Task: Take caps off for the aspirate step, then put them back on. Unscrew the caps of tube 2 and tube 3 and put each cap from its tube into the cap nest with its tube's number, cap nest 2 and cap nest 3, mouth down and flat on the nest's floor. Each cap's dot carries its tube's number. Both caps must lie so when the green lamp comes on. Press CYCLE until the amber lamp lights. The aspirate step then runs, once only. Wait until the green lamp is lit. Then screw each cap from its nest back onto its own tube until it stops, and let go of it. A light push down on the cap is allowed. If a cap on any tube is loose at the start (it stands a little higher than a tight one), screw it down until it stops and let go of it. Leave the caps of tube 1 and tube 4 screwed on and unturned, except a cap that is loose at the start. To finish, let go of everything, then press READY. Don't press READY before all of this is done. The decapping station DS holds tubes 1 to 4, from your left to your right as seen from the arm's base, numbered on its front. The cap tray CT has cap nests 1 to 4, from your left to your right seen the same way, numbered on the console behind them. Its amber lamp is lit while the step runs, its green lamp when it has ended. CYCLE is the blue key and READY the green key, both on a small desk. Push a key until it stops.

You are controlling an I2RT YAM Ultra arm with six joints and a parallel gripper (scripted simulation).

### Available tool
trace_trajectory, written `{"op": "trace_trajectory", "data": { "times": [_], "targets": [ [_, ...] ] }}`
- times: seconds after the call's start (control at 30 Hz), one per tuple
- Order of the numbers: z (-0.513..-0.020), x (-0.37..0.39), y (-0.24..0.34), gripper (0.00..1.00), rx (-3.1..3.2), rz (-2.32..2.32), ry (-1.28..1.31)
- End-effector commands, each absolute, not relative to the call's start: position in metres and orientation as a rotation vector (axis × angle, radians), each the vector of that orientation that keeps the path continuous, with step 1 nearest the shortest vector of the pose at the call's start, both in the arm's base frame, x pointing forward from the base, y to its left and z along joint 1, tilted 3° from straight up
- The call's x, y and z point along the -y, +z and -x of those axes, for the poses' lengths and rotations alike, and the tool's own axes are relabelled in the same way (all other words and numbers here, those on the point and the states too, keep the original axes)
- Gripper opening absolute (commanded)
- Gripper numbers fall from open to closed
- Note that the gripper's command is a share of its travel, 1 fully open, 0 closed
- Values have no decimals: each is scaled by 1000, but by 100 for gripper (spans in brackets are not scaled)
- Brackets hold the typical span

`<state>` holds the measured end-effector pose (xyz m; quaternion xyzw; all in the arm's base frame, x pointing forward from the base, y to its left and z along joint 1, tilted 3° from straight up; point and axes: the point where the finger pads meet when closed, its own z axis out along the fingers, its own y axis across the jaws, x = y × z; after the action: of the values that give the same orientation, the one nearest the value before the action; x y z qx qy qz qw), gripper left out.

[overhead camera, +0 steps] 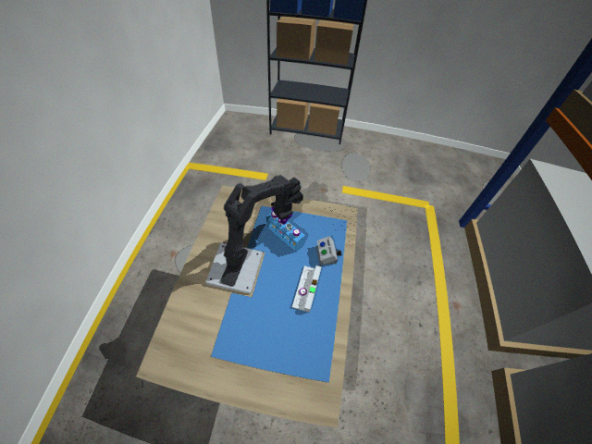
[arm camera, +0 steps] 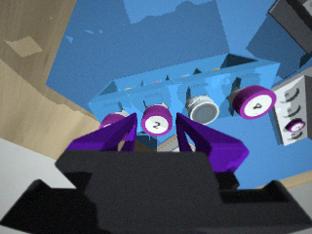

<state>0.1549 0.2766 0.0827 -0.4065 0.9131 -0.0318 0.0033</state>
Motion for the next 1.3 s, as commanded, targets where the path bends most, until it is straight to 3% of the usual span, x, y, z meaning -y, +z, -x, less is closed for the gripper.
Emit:
{"op": "trace_trajectory", "data": {
  "times": [0.0, 0.47, 1.1, 1.13, 1.27],
  "targets": [
    [-156, -279, 86, 49, -2732, 1518, -84],
    [-156, -279, 87, 49, -2318, 2115, -88],
    [-156, -277, 88, 49, -2318, 2116, -88],
    [-156, -277, 88, 0, -2318, 2116, -88],
    [-156, -277, 88, 0, -2318, 2116, -88]
  ]
}}
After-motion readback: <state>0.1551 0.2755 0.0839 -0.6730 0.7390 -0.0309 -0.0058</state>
